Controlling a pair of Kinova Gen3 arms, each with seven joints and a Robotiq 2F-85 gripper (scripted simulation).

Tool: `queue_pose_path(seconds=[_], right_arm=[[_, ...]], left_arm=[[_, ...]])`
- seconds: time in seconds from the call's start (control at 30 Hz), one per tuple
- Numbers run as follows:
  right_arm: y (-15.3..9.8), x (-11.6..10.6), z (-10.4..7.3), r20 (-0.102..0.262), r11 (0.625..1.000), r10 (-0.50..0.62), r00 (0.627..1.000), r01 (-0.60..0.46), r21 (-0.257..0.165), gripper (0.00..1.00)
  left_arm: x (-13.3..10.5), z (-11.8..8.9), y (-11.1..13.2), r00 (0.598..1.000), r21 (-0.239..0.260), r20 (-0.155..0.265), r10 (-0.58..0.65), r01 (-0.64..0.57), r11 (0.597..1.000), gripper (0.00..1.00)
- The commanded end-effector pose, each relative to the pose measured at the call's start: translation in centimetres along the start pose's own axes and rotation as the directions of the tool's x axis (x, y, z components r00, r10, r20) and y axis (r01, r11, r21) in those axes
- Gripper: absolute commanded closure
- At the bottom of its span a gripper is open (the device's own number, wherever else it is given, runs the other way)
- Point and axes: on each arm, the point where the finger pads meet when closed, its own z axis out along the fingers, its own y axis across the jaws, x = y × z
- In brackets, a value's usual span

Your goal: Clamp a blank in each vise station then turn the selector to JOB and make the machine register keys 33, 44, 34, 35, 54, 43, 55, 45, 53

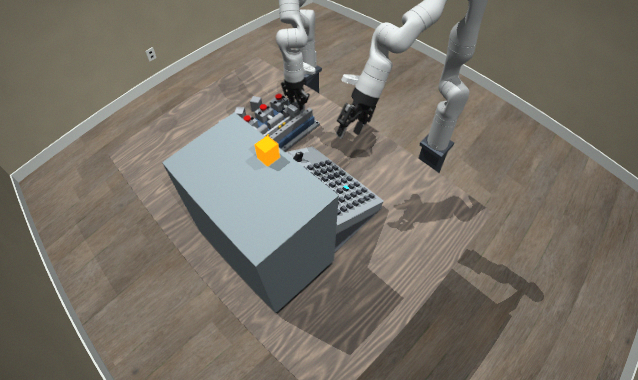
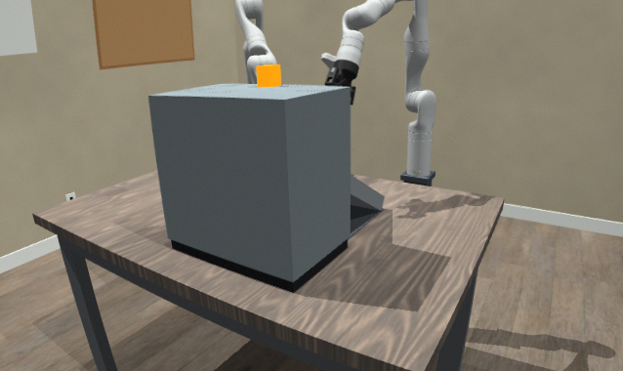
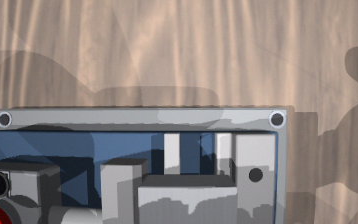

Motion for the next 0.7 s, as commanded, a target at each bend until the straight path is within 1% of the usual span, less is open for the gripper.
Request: queue_pose_path(seconds=[0.0,0.67], right_arm=[[0.03,-0.03,0.03,0.001,1.000,0.000,1.000,0.000,-0.001,0.903],[0.03,-0.03,0.48,0.001,1.000,0.000,1.000,0.000,-0.001,0.903]], left_arm=[[0.01,-0.05,-0.06,1.000,0.002,-0.001,0.000,0.000,1.000,0.002],[0.01,-0.05,-0.06,1.000,0.002,-0.001,0.000,0.000,1.000,0.002]])
